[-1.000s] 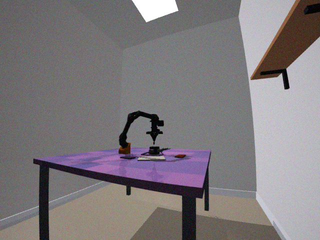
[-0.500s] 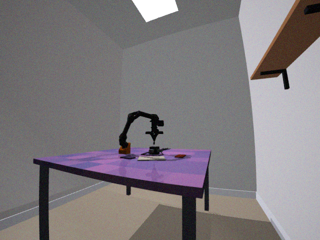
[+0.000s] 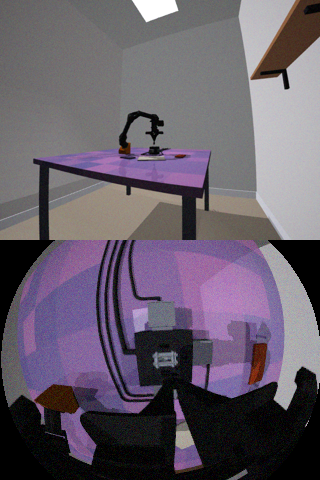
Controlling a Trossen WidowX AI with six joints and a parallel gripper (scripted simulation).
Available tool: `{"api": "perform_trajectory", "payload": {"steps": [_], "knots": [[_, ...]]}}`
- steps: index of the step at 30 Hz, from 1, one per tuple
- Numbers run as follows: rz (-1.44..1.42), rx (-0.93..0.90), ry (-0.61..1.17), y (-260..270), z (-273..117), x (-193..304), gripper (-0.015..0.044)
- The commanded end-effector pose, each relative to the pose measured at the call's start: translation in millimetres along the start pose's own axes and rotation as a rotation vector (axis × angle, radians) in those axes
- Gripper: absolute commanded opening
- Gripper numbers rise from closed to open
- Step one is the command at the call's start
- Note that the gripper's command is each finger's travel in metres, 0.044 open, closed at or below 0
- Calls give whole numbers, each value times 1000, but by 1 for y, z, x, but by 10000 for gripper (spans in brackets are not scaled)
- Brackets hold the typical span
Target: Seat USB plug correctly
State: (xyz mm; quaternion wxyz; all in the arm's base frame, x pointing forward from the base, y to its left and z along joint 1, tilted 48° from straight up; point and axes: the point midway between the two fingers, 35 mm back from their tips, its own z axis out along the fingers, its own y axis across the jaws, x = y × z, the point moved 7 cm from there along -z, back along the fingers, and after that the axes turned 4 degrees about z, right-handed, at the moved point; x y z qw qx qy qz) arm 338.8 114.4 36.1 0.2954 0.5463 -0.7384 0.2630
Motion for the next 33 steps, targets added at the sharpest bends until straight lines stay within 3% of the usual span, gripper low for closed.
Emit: {"api": "perform_trajectory", "payload": {"steps": [1, 33], "knots": [[-2, -2, -6, 0, 1, 0, 0], [2, -4, -31, 0, 5, 0, 0]]}}
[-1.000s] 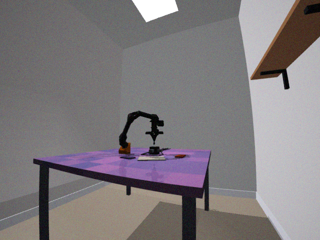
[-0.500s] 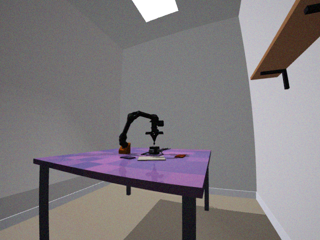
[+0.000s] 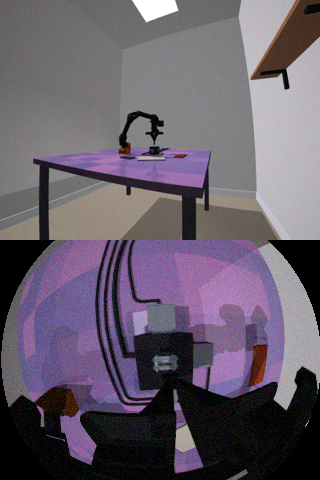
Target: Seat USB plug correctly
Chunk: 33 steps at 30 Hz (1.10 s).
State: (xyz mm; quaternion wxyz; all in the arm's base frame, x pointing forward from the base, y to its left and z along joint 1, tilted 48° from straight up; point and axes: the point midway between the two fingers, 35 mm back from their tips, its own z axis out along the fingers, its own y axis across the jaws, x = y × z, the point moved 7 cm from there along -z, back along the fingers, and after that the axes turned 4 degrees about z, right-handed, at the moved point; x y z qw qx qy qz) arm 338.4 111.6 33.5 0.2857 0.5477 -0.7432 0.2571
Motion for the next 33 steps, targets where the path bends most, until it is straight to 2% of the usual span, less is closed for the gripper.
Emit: {"api": "perform_trajectory", "payload": {"steps": [1, 33], "knots": [[-3, -4, -8, 0, 1, 0, 0], [1, -5, -32, 0, 5, 0, 0]]}}
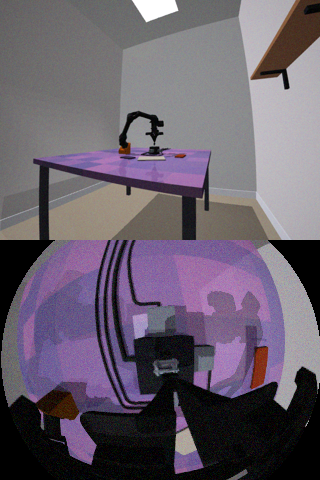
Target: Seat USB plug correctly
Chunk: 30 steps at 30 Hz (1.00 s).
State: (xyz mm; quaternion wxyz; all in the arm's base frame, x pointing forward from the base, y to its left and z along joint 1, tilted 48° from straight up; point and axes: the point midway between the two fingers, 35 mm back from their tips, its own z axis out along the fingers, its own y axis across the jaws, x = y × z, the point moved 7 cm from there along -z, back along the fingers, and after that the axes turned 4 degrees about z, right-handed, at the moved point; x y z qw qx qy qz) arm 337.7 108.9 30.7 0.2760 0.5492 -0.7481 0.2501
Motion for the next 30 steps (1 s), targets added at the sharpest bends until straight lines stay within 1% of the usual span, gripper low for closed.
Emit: {"api": "perform_trajectory", "payload": {"steps": [1, 30], "knots": [[-3, -4, -8, 0, 1, 0, 0], [1, -5, -30, 0, 4, 0, 0]]}}
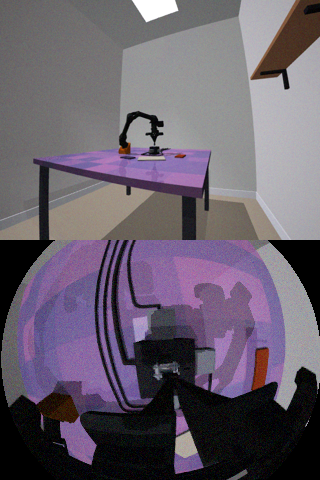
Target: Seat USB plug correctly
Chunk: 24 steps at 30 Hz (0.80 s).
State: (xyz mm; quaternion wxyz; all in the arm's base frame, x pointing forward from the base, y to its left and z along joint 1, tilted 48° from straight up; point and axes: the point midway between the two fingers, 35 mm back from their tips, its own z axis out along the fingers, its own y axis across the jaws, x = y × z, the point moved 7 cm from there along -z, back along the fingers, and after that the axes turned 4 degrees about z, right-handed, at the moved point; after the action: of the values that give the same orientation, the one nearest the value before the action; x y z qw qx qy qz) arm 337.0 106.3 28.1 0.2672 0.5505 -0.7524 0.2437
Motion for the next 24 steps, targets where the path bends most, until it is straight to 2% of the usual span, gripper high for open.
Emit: {"api": "perform_trajectory", "payload": {"steps": [1, 24], "knots": [[-3, -4, -8, 0, 1, 0, 0], [-2, -4, -12, 0, 4, 0, 0]]}}
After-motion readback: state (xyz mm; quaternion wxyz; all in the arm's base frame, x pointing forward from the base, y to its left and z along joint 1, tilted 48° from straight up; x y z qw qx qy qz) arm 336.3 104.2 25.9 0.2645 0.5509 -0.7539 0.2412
